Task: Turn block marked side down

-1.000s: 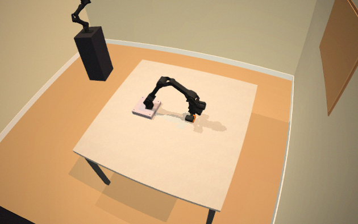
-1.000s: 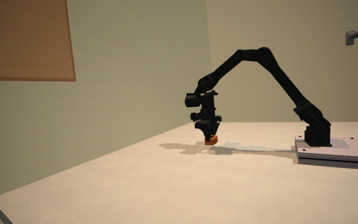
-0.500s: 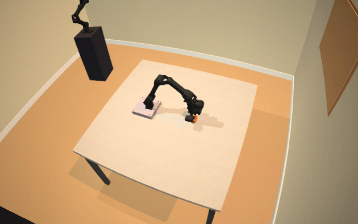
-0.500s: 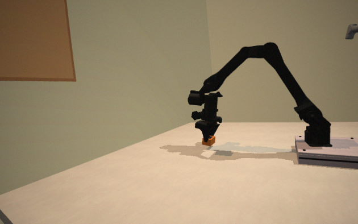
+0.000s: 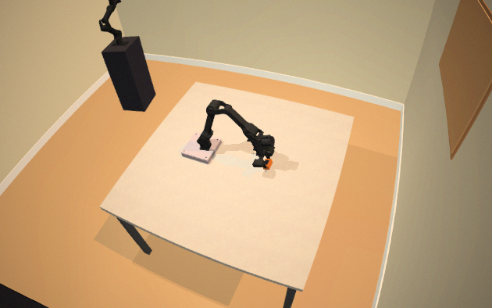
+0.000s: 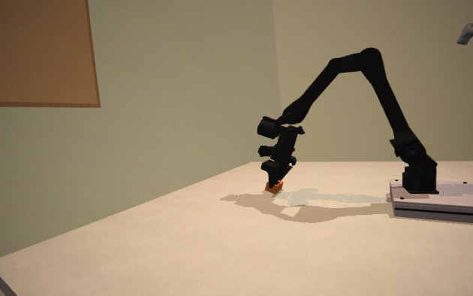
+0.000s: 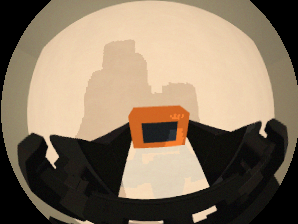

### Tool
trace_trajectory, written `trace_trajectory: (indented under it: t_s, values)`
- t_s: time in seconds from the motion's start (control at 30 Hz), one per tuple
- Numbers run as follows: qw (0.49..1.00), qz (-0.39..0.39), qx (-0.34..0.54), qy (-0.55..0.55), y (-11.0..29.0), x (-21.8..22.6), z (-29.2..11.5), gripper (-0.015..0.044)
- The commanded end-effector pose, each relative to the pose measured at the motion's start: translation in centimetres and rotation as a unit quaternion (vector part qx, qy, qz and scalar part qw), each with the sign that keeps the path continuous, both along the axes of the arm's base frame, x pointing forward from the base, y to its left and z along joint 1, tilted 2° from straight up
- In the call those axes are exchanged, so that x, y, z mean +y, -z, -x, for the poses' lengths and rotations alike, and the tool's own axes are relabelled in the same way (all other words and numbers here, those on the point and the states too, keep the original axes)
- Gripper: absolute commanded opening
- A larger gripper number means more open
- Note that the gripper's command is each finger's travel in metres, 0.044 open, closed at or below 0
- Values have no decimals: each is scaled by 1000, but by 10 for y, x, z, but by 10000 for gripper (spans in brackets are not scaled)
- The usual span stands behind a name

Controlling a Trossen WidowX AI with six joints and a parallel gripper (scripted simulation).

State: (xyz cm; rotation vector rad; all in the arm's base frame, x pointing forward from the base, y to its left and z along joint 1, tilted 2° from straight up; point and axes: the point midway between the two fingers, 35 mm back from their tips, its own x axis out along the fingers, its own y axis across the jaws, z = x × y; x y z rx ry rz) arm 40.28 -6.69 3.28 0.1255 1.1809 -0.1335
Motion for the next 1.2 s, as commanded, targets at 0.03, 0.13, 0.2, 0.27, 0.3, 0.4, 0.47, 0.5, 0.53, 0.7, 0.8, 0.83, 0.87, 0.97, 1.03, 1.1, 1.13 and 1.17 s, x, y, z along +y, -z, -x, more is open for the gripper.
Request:
trace_trajectory:
  t_s: [0.03,0.13,0.2,0.27,0.3,0.4,0.47,0.5,0.53,0.7,0.8,0.83,0.87,0.97,1.03,1.1,1.13,1.17]
  values:
    - [999,7,-36,4,-1,0,4,0]
    - [998,11,-57,4,-1,1,6,0]
    - [997,13,-71,5,-2,1,7,0]
    - [996,15,-84,5,-2,1,9,0]
    - [996,16,-90,5,-3,1,9,0]
    - [995,17,-95,6,-3,1,10,0]
    - [995,18,-100,6,-1,1,9,0]
    - [994,19,-106,6,1,1,7,0]
    - [993,21,-113,6,3,1,6,0]
    - [988,27,-150,7,14,0,-1,0]
    - [985,32,-172,7,19,-1,-3,0]
    - [983,33,-179,7,20,-1,-4,0]
    - [982,34,-186,8,22,-1,-4,0]
    - [977,38,-208,8,26,-1,-6,0]
    - [974,41,-222,9,28,-1,-6,0]
    - [971,43,-237,9,30,-1,-6,0]
    - [969,44,-244,9,31,-1,-5,0]
    - [967,46,-251,9,31,-1,-5,0]
